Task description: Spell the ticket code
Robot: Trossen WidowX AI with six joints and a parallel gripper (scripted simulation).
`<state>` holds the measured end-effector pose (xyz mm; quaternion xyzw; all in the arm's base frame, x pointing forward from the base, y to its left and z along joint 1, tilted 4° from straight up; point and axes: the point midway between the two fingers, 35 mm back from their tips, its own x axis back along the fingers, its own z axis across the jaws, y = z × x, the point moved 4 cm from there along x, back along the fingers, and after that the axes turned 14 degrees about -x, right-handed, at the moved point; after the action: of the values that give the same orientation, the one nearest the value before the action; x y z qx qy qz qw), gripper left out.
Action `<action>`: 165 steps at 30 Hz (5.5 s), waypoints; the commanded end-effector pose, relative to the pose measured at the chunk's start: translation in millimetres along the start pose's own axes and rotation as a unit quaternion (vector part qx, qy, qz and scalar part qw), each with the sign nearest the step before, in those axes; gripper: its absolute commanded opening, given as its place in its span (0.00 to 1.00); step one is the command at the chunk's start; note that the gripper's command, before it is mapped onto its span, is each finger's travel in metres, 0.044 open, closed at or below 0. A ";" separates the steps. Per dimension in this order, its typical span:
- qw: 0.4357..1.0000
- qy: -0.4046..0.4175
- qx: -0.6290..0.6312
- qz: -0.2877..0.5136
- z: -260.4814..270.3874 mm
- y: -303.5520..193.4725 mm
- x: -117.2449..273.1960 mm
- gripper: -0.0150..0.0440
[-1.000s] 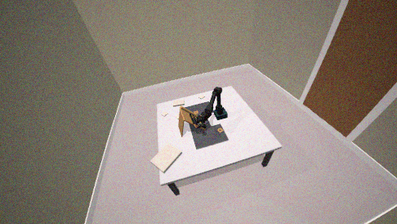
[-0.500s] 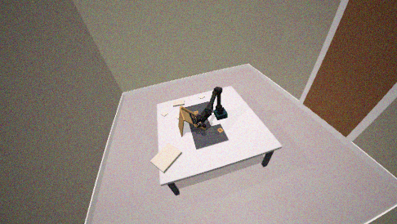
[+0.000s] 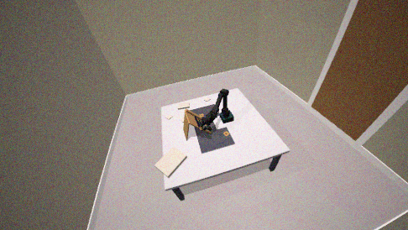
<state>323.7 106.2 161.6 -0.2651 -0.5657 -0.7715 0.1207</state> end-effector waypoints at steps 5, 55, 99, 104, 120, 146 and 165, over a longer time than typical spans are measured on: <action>1.000 0.002 0.001 0.000 -3.8 0.8 0.6 0.25; 1.000 0.001 0.002 0.000 -27.1 7.0 0.0 0.25; 1.000 0.000 0.004 -0.001 -53.1 13.9 0.3 0.25; 1.000 0.000 0.004 -0.001 -56.0 14.7 0.4 0.25; 1.000 0.000 0.004 -0.001 -65.1 17.2 0.2 0.25; 1.000 -0.001 0.005 -0.001 -79.5 20.7 -0.3 0.25; 1.000 -0.001 0.005 -0.001 -89.7 23.4 -0.3 0.25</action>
<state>311.3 15.4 160.4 -0.2662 -0.5692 -0.7687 0.1197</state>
